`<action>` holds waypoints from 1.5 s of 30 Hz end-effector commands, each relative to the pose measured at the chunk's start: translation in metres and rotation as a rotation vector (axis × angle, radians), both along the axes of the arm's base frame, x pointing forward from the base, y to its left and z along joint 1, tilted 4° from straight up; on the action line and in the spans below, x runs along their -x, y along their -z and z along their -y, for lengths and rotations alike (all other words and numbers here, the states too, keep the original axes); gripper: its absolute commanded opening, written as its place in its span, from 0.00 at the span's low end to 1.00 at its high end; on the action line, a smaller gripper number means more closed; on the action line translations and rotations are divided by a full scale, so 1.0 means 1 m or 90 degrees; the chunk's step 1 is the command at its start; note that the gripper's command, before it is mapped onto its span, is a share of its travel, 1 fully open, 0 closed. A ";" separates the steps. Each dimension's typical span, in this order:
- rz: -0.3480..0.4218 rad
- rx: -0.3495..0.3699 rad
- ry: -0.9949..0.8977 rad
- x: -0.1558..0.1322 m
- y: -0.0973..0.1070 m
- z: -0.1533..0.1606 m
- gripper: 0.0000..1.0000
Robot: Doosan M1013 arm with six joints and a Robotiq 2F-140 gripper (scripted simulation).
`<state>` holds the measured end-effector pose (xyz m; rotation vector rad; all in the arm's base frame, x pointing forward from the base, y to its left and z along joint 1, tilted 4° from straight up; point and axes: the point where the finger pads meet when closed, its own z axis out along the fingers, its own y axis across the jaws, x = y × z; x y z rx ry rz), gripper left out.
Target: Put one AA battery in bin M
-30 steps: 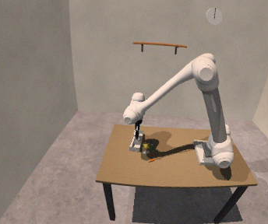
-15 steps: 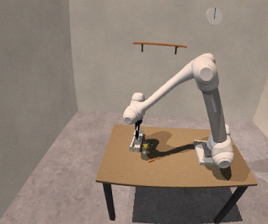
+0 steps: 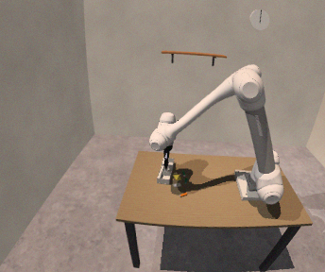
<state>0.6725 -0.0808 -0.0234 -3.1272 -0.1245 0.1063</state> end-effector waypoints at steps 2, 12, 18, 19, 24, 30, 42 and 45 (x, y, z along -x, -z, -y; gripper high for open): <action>0.000 0.000 0.000 0.000 0.000 0.000 0.05; 0.000 0.000 0.000 0.000 -0.003 0.000 0.05; 0.000 0.000 0.000 -0.001 -0.008 0.000 0.05; 0.000 0.000 0.000 -0.001 -0.009 0.000 0.05; 0.000 0.000 0.000 -0.001 -0.016 0.000 0.05; 0.000 0.000 0.000 -0.002 -0.023 0.000 0.05; 0.000 0.000 0.000 -0.004 -0.059 0.000 0.05; 0.000 0.000 0.000 -0.004 -0.059 0.000 0.05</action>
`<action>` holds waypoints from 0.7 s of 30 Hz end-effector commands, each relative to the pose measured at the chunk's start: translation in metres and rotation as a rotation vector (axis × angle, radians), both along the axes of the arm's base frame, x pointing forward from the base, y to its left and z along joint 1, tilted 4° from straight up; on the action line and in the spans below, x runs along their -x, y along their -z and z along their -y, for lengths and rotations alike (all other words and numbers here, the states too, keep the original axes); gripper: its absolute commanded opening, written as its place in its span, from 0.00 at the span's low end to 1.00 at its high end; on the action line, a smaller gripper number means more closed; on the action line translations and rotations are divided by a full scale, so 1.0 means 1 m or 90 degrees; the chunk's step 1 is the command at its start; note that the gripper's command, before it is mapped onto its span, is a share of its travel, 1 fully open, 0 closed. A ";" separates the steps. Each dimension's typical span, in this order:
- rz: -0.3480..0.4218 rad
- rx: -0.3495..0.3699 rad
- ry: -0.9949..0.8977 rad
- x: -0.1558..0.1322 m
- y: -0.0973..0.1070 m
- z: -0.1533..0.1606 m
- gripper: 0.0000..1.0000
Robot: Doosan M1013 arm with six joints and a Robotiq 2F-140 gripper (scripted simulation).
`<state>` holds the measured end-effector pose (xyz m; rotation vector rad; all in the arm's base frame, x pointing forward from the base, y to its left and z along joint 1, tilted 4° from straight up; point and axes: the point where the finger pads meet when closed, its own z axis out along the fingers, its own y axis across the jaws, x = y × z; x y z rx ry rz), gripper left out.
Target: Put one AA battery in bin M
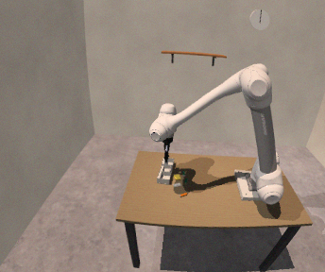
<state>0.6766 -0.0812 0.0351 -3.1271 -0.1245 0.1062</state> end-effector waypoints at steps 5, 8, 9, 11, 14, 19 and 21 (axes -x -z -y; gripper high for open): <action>0.000 0.000 0.000 0.000 -0.001 -0.015 0.05; 0.000 0.000 0.000 0.000 -0.001 -0.030 0.05; 0.000 0.000 0.000 -0.001 -0.001 -0.035 0.05; 0.000 0.000 0.000 -0.001 -0.001 -0.045 0.05; 0.000 0.000 0.000 -0.001 -0.001 -0.060 0.05; 0.000 0.000 0.000 -0.001 -0.001 -0.080 0.05; 0.000 0.000 0.000 -0.001 -0.001 -0.084 0.05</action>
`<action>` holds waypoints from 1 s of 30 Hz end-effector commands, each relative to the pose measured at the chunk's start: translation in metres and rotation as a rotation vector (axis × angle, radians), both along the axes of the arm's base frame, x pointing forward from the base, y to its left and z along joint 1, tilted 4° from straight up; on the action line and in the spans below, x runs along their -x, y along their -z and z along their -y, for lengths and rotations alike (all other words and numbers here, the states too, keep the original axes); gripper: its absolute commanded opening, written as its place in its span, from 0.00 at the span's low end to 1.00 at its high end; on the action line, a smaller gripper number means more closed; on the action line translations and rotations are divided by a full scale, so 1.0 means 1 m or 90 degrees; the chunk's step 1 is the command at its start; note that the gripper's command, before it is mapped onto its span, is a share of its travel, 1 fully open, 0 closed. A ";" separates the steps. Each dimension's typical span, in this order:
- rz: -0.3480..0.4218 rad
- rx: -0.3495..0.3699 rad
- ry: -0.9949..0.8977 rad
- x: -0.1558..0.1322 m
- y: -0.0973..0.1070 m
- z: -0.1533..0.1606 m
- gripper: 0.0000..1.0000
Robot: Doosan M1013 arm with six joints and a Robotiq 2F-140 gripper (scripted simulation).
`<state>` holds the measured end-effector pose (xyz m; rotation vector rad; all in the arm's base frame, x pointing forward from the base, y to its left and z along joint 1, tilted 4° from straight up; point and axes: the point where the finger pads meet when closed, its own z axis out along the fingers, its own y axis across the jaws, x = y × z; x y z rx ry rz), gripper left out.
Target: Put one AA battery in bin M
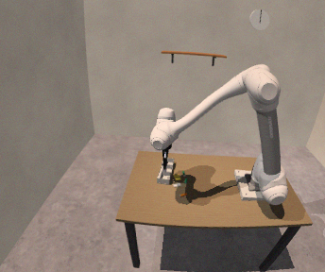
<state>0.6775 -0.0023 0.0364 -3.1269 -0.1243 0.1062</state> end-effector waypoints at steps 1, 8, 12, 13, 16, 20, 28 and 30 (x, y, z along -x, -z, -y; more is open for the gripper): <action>0.000 0.000 0.000 0.000 0.000 -0.005 0.05; 0.000 0.000 0.000 0.001 0.016 -0.005 0.05; 0.000 0.000 0.000 0.002 0.026 -0.005 0.05; 0.000 0.000 0.000 0.002 0.029 -0.005 0.05; 0.000 0.000 0.000 0.002 0.032 -0.005 0.05; 0.000 0.000 0.000 0.003 0.042 -0.005 0.05; 0.000 0.000 0.000 0.004 0.059 -0.005 0.05; 0.000 0.000 0.000 0.004 0.059 -0.005 0.05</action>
